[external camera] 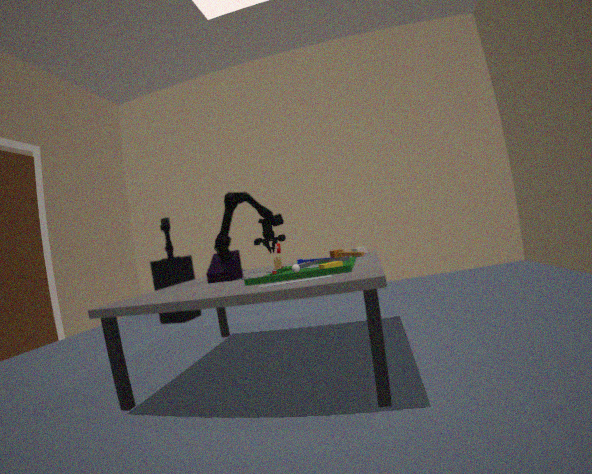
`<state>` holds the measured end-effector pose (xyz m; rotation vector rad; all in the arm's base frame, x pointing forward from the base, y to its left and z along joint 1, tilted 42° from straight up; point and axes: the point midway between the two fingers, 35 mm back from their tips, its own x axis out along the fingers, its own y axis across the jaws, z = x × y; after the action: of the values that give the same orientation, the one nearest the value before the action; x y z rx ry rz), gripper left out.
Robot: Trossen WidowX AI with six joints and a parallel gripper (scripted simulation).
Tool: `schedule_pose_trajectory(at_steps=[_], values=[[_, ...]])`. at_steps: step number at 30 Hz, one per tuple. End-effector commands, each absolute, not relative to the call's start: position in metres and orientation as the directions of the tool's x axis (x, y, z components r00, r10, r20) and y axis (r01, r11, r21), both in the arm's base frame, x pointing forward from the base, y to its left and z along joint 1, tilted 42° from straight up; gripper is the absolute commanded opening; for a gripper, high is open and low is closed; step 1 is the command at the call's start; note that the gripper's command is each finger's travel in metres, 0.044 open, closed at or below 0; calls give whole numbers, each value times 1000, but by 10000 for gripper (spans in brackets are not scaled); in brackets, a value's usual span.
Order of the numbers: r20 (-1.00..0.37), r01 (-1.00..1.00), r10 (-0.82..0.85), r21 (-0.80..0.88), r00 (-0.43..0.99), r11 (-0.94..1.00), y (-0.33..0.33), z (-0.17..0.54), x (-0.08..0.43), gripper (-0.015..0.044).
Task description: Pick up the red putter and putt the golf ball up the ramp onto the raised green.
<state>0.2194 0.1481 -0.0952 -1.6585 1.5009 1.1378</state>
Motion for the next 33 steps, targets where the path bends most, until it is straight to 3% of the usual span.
schedule_pose_trajectory(at_steps=[1,5,17,33], values=[[-901,-984,-434,91,-15,-155,163,-78,218,0],[-897,-987,-441,81,-11,-139,157,-81,221,0],[-877,-936,-479,-147,-25,319,125,-21,248,0],[-845,-493,-531,-437,-60,752,68,63,263,0]])
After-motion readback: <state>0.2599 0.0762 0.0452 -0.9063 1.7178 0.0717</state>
